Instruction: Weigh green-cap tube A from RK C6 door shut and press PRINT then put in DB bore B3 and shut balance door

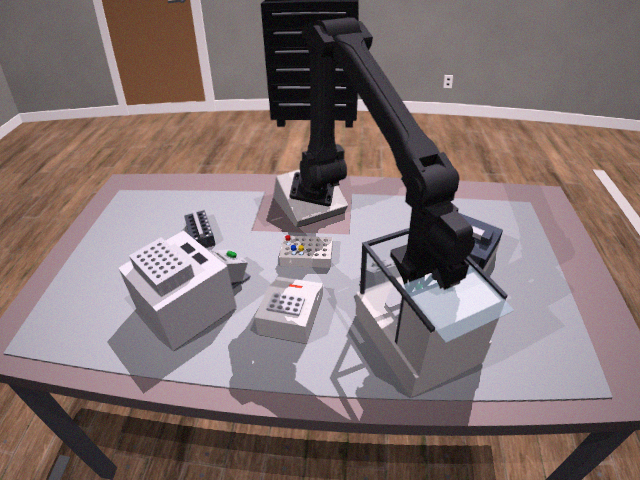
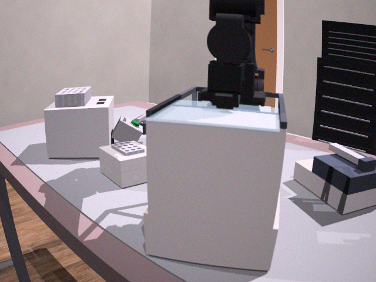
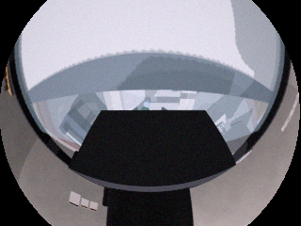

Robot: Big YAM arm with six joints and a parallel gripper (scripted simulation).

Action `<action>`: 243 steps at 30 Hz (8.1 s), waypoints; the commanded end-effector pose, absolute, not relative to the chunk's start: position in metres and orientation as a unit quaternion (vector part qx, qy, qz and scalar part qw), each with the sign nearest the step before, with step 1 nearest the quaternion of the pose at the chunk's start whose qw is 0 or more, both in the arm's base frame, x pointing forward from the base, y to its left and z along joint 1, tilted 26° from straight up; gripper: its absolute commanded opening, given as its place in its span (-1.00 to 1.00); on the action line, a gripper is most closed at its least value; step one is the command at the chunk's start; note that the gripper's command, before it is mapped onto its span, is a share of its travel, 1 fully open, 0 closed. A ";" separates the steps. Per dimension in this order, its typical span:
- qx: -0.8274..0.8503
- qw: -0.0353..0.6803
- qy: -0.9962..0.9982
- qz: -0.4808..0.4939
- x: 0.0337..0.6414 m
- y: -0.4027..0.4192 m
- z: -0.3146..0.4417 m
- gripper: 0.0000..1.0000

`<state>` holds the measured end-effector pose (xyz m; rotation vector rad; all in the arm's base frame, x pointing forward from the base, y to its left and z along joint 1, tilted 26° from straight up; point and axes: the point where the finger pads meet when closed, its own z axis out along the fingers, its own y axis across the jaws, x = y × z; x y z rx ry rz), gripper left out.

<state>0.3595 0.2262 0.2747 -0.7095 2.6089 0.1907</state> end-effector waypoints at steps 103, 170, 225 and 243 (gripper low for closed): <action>-0.250 0.242 0.934 0.078 0.320 0.199 0.407 -0.28; -0.254 0.231 0.936 0.074 0.305 0.191 0.427 -0.28; 0.341 0.145 0.909 0.192 0.350 0.213 0.461 -0.40; 0.489 0.112 0.837 0.218 0.353 0.216 0.468 -0.40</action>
